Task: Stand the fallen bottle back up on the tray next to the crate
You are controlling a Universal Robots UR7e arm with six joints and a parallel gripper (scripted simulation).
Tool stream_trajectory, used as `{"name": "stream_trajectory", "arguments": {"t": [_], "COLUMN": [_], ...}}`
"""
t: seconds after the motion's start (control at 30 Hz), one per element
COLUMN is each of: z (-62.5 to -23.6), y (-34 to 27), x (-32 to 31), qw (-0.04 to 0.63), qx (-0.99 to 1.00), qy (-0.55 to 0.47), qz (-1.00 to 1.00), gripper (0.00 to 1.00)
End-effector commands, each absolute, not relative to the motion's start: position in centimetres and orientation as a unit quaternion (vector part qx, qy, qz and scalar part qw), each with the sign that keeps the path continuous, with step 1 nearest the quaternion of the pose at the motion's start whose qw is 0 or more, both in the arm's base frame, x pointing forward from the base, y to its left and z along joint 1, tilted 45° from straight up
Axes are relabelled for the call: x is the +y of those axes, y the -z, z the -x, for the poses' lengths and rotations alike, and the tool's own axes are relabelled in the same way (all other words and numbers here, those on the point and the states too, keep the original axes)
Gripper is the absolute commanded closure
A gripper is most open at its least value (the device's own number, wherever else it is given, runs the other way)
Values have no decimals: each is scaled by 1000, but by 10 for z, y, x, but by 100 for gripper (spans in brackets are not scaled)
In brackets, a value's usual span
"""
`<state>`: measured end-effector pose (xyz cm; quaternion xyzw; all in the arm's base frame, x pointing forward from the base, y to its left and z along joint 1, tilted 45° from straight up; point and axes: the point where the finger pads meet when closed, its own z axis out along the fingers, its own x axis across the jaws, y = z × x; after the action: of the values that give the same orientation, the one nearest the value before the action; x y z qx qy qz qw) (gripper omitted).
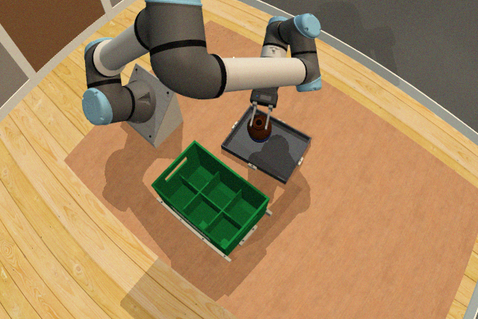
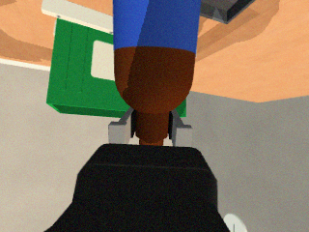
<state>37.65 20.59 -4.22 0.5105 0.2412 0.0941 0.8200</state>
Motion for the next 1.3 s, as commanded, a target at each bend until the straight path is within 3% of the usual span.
{"name": "stream_trajectory", "arguments": {"t": [0.0,1.27], "z": [-377,-378], "y": [43,60], "x": [205,187], "qw": [820,821], "qx": [240,242], "qy": [-93,-92], "qz": [-510,-510], "gripper": [100,100]}}
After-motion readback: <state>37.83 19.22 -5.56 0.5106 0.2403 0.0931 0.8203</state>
